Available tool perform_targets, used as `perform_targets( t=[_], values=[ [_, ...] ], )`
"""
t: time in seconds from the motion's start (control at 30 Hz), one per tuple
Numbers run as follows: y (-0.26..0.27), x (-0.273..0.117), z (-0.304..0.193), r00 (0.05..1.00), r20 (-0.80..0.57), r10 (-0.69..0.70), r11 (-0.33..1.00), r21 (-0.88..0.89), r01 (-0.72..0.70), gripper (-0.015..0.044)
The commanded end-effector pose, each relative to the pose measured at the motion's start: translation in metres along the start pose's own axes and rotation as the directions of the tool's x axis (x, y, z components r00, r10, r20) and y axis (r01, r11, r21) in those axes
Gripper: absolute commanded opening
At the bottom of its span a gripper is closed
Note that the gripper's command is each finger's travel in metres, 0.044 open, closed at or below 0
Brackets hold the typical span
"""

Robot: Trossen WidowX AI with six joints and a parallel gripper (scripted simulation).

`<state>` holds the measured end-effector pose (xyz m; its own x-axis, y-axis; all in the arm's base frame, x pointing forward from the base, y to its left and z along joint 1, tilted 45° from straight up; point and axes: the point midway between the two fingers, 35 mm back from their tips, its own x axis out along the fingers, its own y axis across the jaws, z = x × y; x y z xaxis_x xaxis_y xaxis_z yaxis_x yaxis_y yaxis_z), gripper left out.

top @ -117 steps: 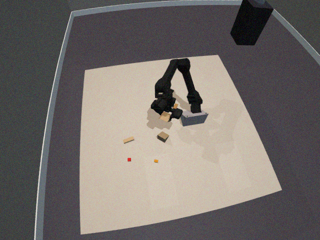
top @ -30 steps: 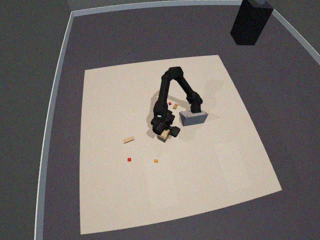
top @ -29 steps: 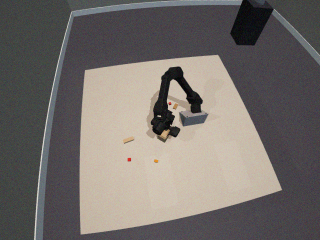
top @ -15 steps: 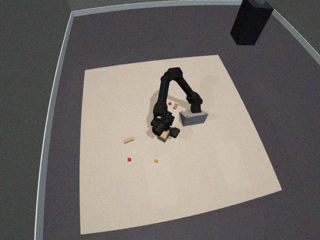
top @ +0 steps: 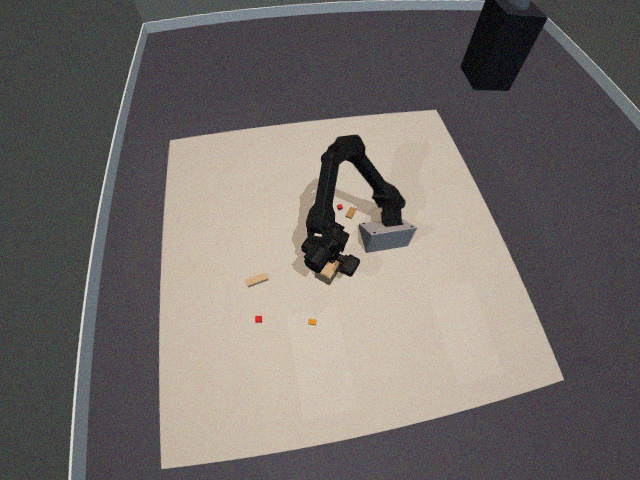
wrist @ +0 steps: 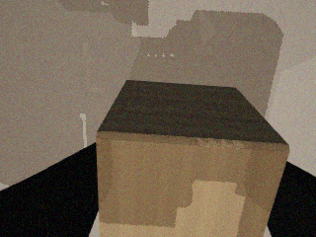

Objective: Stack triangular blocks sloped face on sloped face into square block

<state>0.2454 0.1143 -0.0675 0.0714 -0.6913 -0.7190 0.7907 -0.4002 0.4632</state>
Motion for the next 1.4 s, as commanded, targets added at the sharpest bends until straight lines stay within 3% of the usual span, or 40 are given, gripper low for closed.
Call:
perform_targets(
  t=[0.0, 0.97, 1.37],
  values=[
    [0.0001, 0.0008, 0.0001, 1.0, 0.001, 0.003, 1.0, -0.006, -0.003, 0.0],
    [0.0002, 0.0025, -0.0006, 1.0, 0.004, 0.002, 1.0, -0.01, -0.002, 0.0],
    [0.0001, 0.0019, -0.0006, 1.0, 0.001, 0.001, 1.0, -0.005, -0.001, 0.0315]
  ],
)
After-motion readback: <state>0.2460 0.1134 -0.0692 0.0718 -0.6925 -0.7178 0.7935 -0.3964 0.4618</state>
